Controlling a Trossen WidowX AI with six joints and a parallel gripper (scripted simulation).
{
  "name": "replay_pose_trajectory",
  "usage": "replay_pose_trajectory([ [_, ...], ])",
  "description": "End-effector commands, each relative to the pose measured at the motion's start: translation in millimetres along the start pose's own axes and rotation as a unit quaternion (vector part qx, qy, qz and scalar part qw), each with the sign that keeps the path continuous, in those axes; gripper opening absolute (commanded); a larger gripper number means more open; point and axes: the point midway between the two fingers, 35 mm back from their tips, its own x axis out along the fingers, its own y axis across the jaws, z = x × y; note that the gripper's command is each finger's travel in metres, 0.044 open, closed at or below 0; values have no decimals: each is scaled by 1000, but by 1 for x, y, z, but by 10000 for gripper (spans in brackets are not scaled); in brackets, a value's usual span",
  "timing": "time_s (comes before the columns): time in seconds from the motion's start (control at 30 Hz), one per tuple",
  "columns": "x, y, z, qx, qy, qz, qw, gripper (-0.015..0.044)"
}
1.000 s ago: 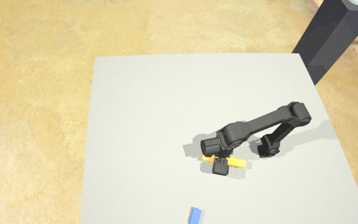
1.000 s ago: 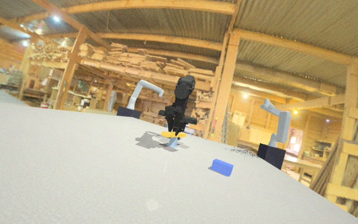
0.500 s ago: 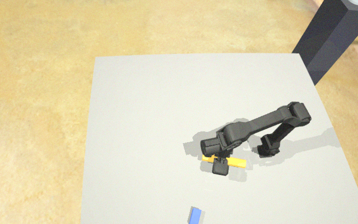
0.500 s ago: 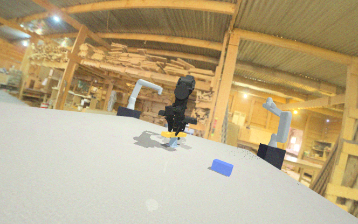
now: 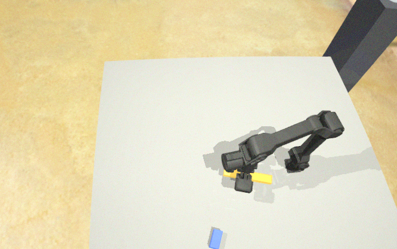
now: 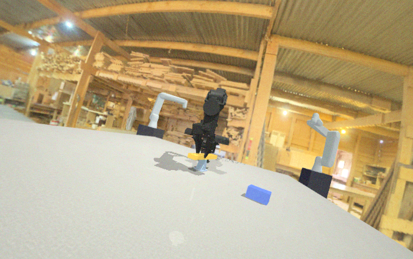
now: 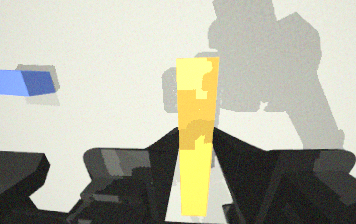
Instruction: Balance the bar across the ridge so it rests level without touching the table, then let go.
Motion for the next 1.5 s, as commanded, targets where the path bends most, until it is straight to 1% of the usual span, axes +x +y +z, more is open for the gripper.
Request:
replay_pose_trajectory([
  [0.0,0,0,0,0,0,0,1000,0],
  [0.7,0,0,0,0,0,0,1000,0],
  [0.9,0,0,0,0,0,0,1000,157],
  [0.93,0,0,0,0,0,0,1000,167],
  [1.47,0,0,0,0,0,0,1000,168],
])
